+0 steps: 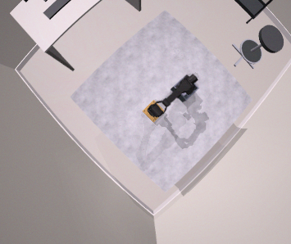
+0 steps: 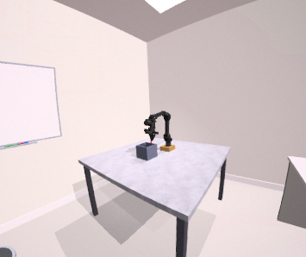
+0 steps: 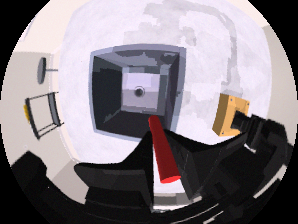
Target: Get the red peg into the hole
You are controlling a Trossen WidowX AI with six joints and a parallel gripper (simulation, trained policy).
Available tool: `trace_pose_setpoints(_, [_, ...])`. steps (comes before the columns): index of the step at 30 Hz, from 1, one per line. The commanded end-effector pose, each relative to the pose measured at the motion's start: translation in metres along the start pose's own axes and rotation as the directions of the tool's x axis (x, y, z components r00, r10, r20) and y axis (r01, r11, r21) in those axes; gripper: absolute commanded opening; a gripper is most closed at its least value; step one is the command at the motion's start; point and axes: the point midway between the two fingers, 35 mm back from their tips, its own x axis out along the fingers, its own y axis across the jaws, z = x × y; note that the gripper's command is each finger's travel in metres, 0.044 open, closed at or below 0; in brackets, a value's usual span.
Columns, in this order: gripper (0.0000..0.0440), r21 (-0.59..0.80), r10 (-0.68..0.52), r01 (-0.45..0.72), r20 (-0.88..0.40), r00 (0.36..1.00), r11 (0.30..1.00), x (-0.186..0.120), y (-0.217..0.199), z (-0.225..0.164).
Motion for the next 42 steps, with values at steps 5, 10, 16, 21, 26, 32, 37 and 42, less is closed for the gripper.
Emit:
trace_pose_setpoints(5, [0.0000,0.001,-0.032,0.032,-0.012,0.999,0.999,0.016,0.004,0.016])
trace_pose_setpoints(10, [0.0000,-0.002,-0.047,0.047,-0.018,0.999,0.999,0.028,0.005,0.024])
trace_pose_setpoints(16, [0.0000,-0.010,-0.058,0.058,-0.029,0.998,0.998,0.043,0.008,0.029])
trace_pose_setpoints(21, [0.0000,-0.019,-0.063,0.063,-0.043,0.997,0.998,0.057,0.011,0.031])
trace_pose_setpoints(26, [0.0000,-0.034,-0.062,0.060,-0.055,0.997,0.998,0.068,0.015,0.032])
trace_pose_setpoints(32, [0.0000,-0.062,-0.063,0.059,-0.064,0.996,0.996,0.083,0.019,0.034])
trace_pose_setpoints(37, [0.0000,-0.086,-0.070,0.064,-0.069,0.995,0.994,0.096,0.021,0.034])
trace_pose_setpoints(42, [0.0003,-0.104,-0.085,0.079,-0.061,0.994,0.991,0.106,0.021,0.036])
